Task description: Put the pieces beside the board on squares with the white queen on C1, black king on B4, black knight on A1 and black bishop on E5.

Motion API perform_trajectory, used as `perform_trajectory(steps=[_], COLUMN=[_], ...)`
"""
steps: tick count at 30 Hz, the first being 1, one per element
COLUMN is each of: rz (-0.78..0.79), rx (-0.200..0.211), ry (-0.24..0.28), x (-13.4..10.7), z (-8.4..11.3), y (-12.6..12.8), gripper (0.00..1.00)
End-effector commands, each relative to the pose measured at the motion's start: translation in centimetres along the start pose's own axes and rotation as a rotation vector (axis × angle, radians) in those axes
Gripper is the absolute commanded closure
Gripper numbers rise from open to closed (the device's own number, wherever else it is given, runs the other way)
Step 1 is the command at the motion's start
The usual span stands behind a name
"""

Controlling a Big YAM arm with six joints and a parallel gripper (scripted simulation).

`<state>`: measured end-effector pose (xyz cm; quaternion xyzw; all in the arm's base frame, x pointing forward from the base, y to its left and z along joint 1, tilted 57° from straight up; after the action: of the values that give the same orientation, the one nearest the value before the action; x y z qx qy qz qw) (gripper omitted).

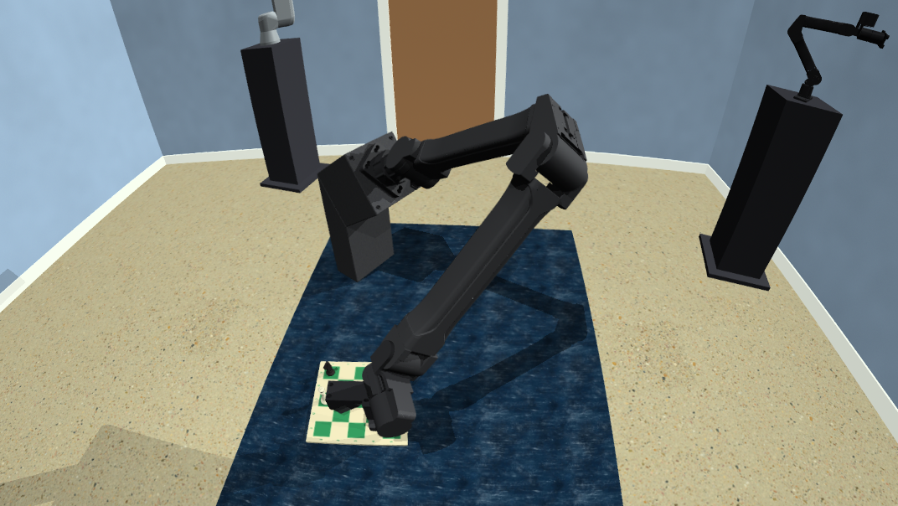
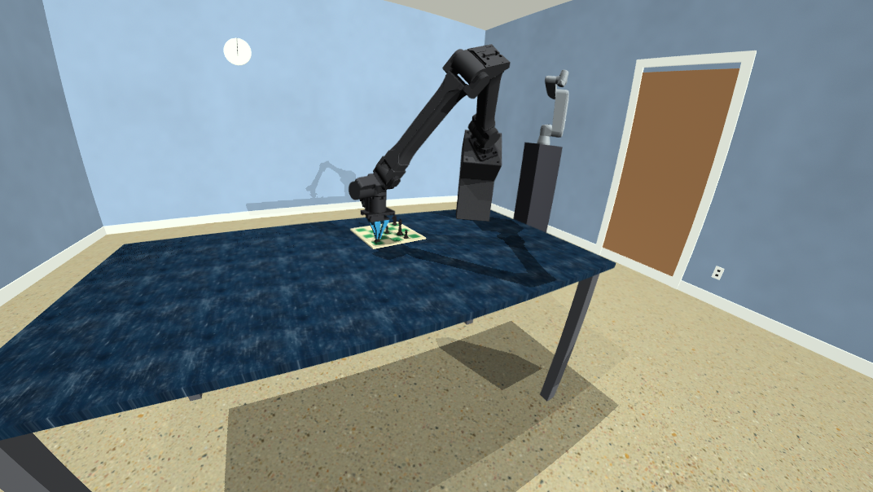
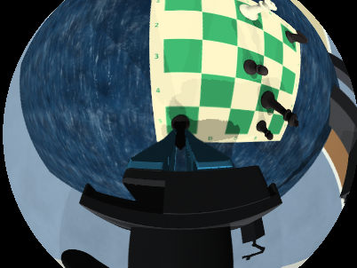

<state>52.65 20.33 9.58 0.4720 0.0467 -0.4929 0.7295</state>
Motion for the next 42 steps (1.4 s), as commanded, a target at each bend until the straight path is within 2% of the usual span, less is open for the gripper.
perform_trajectory(steps=[1, 42], rz=[0.027, 0.037], rx=[0.019, 0.021], ry=[-0.006, -0.004], x=[-0.22, -0.51], z=[0.71, 0.76], y=[0.40, 0.38], gripper=[1.00, 1.00])
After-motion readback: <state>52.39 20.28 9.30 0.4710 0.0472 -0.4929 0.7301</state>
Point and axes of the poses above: the point where the finger pads meet when closed, its own z axis back along the fingers, its own y axis across the jaws, x = y × z, the point moved 1 cm from there along z, back along the fingers, and after that the axes turned 11 degrees about z, right-handed, at the moved point
